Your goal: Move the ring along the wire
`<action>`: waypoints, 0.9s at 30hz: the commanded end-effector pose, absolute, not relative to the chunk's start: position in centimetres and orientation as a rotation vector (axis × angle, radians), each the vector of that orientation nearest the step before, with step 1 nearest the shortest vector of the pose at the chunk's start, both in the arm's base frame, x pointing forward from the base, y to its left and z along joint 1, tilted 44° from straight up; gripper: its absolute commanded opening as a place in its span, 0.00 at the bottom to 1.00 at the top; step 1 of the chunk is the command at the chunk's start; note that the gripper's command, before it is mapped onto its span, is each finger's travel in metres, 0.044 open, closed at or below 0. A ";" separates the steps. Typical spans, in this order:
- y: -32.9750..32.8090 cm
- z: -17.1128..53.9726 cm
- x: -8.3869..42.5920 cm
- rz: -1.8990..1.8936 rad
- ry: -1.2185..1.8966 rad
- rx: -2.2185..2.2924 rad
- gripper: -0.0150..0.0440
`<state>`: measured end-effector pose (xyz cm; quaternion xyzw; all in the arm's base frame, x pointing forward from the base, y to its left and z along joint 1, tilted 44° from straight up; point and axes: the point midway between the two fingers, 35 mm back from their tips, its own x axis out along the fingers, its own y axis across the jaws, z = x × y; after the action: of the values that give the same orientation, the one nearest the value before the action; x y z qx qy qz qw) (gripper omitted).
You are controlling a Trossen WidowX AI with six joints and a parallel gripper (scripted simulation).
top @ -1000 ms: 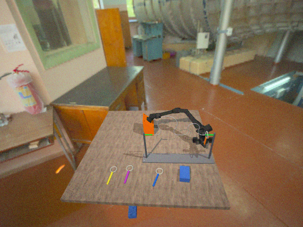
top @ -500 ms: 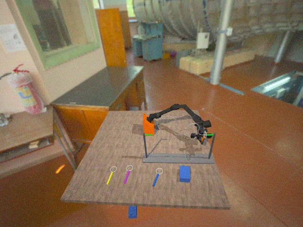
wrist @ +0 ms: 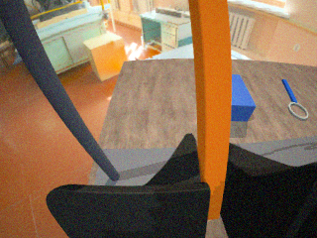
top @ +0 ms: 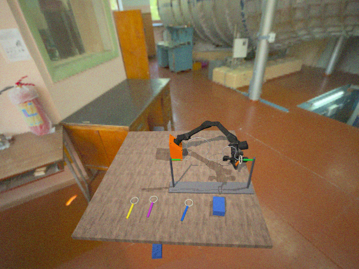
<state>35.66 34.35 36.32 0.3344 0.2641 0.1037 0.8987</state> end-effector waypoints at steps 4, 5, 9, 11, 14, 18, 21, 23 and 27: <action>33.1 35.1 35.6 0.193 0.554 0.607 0.00; 32.9 34.9 35.6 0.190 0.555 0.591 0.00; 31.9 34.2 35.7 0.173 0.556 0.525 0.00; 31.4 33.9 35.7 0.164 0.557 0.486 0.00; 30.5 33.4 35.7 0.149 0.558 0.425 0.00; 29.2 32.8 35.8 0.128 0.558 0.338 0.00; 28.2 32.4 35.8 0.111 0.558 0.268 0.00; 27.6 32.3 35.8 0.102 0.557 0.229 0.00; 26.2 32.0 35.9 0.081 0.556 0.141 0.00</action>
<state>35.90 27.29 32.35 0.1010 0.2727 0.0487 0.9556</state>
